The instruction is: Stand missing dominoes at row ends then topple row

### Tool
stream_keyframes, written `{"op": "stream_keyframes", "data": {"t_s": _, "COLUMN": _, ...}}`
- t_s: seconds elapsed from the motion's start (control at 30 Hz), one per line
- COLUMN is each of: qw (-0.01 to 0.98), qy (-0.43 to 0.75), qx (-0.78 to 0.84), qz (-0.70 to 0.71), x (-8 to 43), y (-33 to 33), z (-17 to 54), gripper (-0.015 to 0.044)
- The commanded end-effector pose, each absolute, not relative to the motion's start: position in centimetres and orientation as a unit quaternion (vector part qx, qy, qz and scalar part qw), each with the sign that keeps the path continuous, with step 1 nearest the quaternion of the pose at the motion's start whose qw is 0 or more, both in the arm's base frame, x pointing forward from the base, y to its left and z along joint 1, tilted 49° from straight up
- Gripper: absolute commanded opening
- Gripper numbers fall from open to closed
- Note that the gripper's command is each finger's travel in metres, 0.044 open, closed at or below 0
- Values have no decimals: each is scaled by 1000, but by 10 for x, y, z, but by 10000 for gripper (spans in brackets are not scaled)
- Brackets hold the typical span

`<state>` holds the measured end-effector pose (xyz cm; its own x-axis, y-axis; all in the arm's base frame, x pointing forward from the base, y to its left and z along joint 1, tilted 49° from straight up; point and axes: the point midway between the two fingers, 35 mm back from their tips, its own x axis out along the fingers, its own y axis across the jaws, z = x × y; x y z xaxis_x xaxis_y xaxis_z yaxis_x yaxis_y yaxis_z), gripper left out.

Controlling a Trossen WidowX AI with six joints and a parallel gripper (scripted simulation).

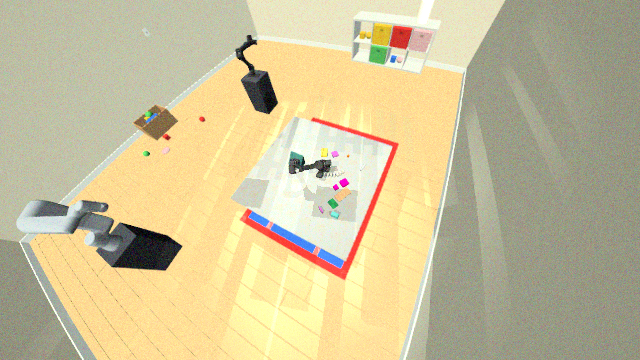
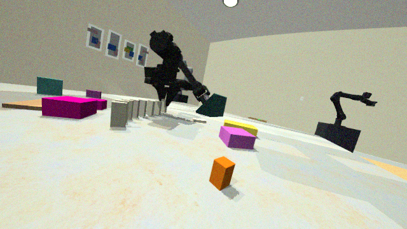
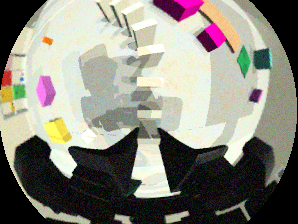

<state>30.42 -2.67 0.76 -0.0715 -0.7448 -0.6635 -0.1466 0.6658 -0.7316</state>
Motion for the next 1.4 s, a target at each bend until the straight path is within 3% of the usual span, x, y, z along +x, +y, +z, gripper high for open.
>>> {"op": "stream_keyframes", "data": {"t_s": 0.0, "qw": 596, "qy": 690, "qx": -328, "qz": -249, "x": 302, "y": -30, "z": 5, "gripper": 107}}
{"op": "stream_keyframes", "data": {"t_s": 0.17, "qw": 596, "qy": 690, "qx": -328, "qz": -249, "x": 302, "y": -30, "z": 5, "gripper": 107}}
{"op": "stream_keyframes", "data": {"t_s": 0.6, "qw": 596, "qy": 690, "qx": -328, "qz": -249, "x": 302, "y": -30, "z": 5, "gripper": 440}}
{"op": "stream_keyframes", "data": {"t_s": 0.73, "qw": 596, "qy": 690, "qx": -330, "qz": -245, "x": 304, "y": -23, "z": 11, "gripper": 440}}
{"op": "stream_keyframes", "data": {"t_s": 1.03, "qw": 590, "qy": 690, "qx": -361, "qz": -211, "x": 312, "y": 66, "z": 88, "gripper": 440}}
{"op": "stream_keyframes", "data": {"t_s": 1.37, "qw": 599, "qy": 685, "qx": -346, "qz": -228, "x": 309, "y": 72, "z": 84, "gripper": 440}}
